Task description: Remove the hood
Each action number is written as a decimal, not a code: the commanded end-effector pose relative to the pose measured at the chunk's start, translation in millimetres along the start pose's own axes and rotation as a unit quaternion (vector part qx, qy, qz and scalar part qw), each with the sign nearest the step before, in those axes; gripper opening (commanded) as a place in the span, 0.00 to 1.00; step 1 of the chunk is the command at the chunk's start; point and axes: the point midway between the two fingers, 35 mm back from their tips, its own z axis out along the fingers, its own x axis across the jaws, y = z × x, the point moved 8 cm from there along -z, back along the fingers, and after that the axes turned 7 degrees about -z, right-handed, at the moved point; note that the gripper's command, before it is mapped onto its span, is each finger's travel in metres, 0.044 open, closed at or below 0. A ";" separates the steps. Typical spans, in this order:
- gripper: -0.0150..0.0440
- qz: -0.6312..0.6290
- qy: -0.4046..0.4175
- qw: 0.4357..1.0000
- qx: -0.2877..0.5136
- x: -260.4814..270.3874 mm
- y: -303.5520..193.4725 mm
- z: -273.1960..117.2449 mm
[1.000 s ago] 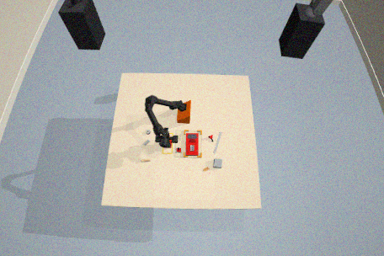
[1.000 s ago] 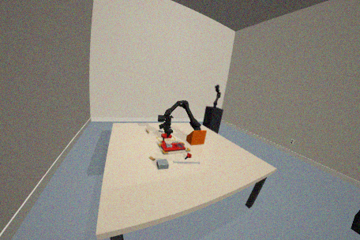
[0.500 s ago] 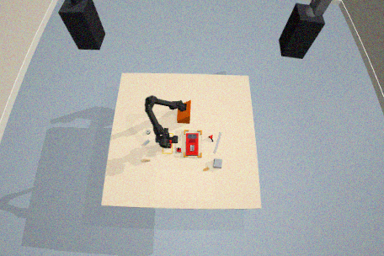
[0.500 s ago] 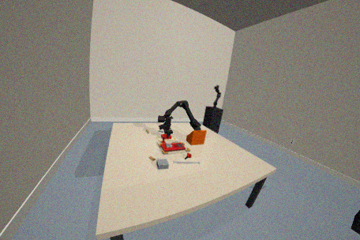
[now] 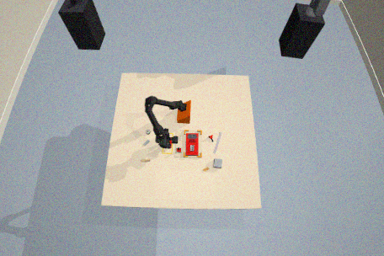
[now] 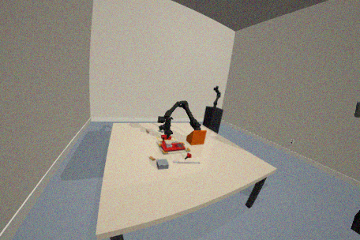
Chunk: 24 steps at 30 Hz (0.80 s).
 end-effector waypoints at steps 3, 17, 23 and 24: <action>0.34 0.000 0.000 1.000 0.000 0.0 0.0 0.4; 0.97 0.000 0.000 1.000 0.000 0.0 0.0 0.4; 1.00 0.000 0.000 1.000 0.002 1.7 3.0 -47.1; 1.00 0.000 -0.001 1.000 0.002 1.9 2.3 -60.8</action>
